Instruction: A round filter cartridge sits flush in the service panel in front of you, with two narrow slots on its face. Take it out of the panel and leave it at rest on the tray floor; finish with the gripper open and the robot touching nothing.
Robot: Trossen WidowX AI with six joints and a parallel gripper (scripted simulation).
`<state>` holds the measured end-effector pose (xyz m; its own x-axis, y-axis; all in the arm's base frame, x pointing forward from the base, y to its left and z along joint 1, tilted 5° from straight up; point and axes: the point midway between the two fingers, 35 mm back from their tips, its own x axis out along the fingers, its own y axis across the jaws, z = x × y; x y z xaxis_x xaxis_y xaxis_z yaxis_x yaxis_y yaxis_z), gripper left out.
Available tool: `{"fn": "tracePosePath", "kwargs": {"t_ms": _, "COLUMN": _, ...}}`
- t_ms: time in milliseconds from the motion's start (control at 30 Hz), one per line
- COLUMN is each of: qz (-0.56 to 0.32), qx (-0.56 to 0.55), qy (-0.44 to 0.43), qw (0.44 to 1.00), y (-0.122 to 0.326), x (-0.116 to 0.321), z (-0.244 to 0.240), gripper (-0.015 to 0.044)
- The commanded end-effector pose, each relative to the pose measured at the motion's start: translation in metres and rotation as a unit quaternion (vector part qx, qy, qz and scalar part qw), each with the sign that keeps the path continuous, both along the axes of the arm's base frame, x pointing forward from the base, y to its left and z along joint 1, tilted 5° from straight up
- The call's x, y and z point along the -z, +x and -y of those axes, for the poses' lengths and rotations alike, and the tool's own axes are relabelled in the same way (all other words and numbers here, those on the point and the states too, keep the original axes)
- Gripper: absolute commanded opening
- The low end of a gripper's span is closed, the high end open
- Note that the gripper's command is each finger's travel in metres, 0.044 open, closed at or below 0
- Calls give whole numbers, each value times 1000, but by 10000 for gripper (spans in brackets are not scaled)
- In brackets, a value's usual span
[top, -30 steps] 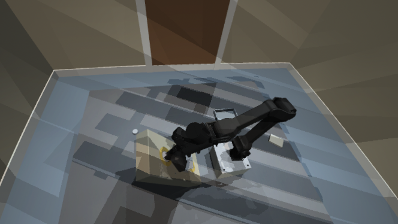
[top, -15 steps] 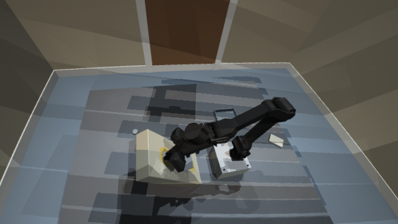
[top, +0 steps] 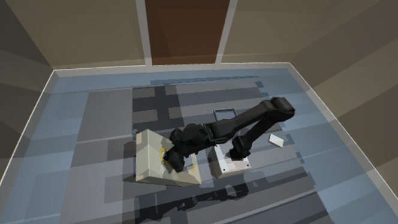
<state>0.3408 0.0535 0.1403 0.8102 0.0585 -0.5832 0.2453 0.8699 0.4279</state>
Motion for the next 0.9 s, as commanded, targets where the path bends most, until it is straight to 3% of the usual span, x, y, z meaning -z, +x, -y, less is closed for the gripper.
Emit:
{"fn": "tracePosePath", "kwargs": {"t_ms": 0, "qz": -2, "qx": -3, "qy": -2, "qw": 1000, "y": 3, "x": 3, "z": -1, "gripper": 112}}
{"fn": "tracePosePath", "kwargs": {"t_ms": 233, "qz": -2, "qx": -3, "qy": -2, "qw": 1000, "y": 4, "x": 4, "z": -1, "gripper": 112}}
{"fn": "tracePosePath", "kwargs": {"t_ms": 533, "qz": 0, "qx": 0, "qy": 0, "qw": 1000, "y": 2, "x": 1, "z": 0, "gripper": 52}}
{"fn": "tracePosePath", "kwargs": {"t_ms": 600, "qz": 0, "qx": 0, "qy": 0, "qw": 1000, "y": 2, "x": 1, "z": 0, "gripper": 0}}
{"fn": "tracePosePath", "kwargs": {"t_ms": 867, "qz": 3, "qx": -50, "qy": -68, "qw": 996, "y": 3, "x": 3, "z": -1, "gripper": 0}}
